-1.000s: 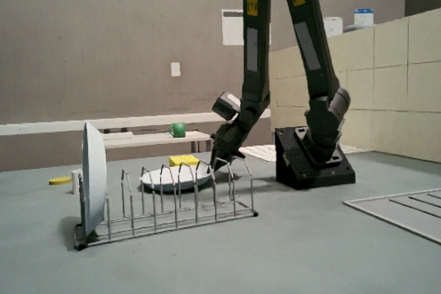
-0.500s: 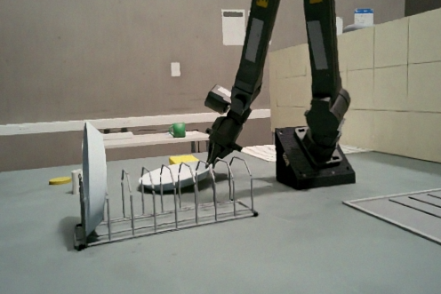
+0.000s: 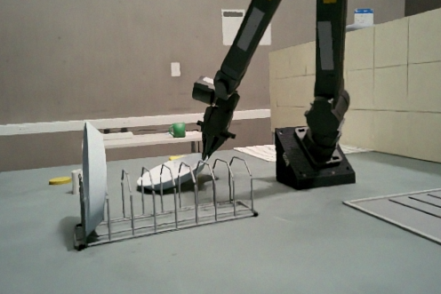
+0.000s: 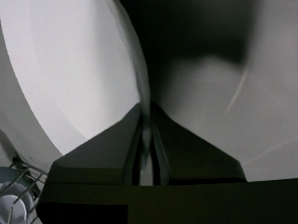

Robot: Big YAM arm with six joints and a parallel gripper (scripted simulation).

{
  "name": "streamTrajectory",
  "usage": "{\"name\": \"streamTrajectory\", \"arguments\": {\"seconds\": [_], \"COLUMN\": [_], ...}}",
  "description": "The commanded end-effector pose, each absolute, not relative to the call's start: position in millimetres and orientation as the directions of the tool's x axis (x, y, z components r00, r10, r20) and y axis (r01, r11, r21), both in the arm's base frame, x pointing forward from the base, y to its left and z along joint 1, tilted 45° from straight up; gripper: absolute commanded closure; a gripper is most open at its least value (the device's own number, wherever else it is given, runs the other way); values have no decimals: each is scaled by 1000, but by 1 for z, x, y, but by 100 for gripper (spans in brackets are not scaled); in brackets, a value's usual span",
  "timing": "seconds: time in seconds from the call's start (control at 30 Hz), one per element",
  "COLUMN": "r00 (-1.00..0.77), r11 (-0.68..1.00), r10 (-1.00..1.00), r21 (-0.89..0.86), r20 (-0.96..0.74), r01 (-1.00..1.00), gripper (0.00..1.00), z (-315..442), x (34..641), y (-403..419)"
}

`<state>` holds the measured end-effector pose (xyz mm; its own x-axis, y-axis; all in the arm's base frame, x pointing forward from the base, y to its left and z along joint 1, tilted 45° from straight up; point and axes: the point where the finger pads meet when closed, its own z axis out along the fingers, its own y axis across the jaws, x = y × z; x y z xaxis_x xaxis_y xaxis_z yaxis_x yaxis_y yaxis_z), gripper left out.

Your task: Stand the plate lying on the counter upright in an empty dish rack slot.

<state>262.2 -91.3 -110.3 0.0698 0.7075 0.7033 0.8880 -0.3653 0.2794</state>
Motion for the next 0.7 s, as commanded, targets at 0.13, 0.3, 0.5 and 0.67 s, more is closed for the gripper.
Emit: {"name": "streamTrajectory", "arguments": {"seconds": [0.13,0.3,0.5,0.67], "r00": [22,30,30,30], "r11": [-262,-238,-190,-162], "r10": [730,721,720,720], "r21": [250,206,155,126], "r20": [683,692,693,693], "r01": [932,949,969,979], "gripper": [100,100,100,100], "z": [-98,-99,-92,-87], "x": [285,286,292,296], "y": [-113,-113,-120,-125]}}
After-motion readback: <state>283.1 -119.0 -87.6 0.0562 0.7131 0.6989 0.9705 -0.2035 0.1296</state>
